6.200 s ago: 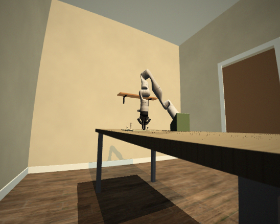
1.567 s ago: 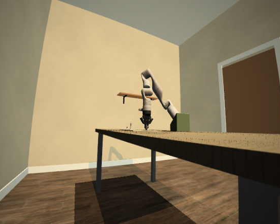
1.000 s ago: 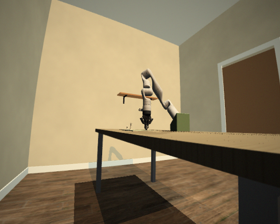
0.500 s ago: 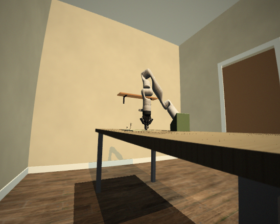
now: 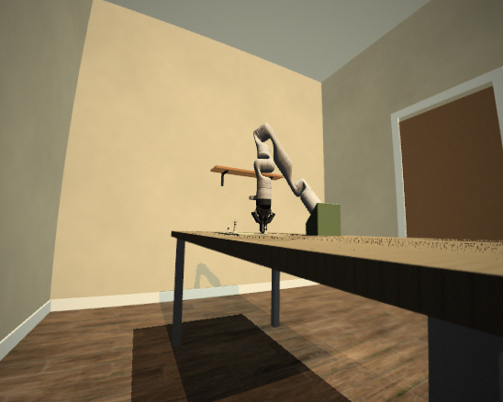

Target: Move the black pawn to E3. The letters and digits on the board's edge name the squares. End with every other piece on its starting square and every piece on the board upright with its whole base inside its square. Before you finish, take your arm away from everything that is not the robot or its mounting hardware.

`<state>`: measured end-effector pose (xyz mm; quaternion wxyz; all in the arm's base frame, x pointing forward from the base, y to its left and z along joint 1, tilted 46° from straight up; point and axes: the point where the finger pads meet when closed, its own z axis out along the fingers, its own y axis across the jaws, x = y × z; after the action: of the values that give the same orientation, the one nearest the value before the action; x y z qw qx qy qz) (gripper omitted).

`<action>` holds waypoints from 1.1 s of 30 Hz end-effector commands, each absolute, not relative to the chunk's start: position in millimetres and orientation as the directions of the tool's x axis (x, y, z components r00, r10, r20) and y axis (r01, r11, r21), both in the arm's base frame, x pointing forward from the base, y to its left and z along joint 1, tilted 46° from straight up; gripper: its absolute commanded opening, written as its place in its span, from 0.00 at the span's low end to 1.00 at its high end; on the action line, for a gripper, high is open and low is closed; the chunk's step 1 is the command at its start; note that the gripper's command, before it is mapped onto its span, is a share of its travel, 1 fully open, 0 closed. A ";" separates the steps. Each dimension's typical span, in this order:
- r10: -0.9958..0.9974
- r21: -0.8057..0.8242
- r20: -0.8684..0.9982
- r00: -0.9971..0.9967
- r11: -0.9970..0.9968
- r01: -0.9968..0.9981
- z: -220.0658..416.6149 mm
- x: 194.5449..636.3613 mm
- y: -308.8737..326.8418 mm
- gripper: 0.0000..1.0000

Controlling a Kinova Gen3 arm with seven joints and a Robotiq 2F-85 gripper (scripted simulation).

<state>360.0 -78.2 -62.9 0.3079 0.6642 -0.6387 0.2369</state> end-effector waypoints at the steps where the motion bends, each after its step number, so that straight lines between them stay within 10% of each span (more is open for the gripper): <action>1: -0.703 0.105 0.708 0.072 0.004 -0.994 -62.7 360.5 -77.5 0.00; 18: -0.703 0.105 0.708 0.072 0.004 -0.994 -62.7 360.5 -77.5 0.00; 33: -0.703 0.105 0.708 0.072 0.004 -0.994 -62.7 360.5 -77.5 0.34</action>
<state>360.0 -78.2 -62.9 0.3079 0.6642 -0.6387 0.2369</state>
